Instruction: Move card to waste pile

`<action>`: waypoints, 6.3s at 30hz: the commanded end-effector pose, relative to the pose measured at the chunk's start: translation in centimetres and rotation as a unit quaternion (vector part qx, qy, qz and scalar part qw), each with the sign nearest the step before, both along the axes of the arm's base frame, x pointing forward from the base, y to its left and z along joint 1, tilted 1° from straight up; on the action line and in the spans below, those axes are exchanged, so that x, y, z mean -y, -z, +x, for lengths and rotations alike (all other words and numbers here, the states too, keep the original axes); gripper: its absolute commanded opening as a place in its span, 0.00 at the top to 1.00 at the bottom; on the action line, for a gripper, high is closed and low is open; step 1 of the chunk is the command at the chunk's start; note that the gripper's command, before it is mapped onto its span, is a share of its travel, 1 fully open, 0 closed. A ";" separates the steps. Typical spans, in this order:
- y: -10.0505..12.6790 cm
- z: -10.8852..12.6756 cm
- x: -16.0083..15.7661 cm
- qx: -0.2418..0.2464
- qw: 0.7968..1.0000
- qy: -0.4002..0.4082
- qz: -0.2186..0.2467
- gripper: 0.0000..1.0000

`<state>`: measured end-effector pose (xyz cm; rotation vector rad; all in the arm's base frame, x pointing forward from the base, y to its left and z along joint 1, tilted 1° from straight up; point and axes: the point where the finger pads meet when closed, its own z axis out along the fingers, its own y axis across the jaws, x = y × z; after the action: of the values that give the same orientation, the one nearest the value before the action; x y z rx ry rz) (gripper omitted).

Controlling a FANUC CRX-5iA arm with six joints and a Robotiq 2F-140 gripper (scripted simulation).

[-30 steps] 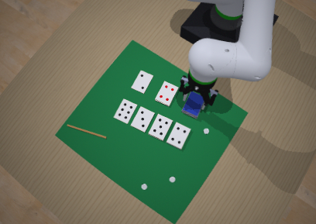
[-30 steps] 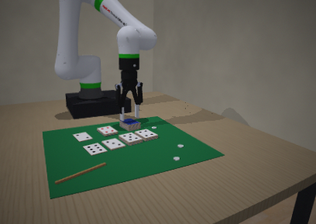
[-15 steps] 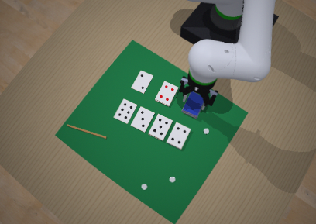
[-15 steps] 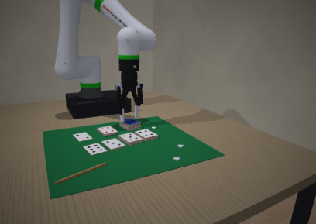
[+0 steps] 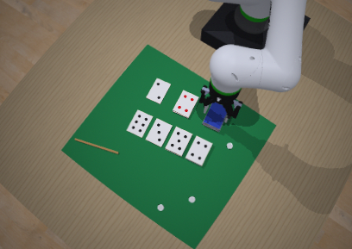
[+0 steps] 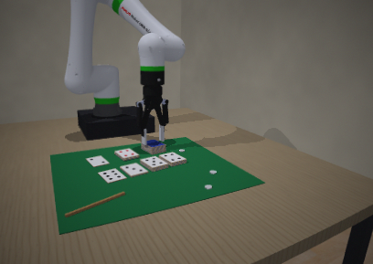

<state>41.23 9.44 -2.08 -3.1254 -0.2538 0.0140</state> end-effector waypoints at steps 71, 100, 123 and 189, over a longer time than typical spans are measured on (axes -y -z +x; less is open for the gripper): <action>0.3 0.0 0.0 0.000 1.000 0.000 0.000 0.57; -3.6 0.1 0.0 0.000 1.000 0.000 0.000 0.57; -3.7 0.3 1.6 0.000 1.000 0.001 0.000 0.57; -1.1 2.1 11.8 0.000 1.000 0.008 0.000 0.57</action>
<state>43.30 -2.37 -0.68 -3.1273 -0.2287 0.0142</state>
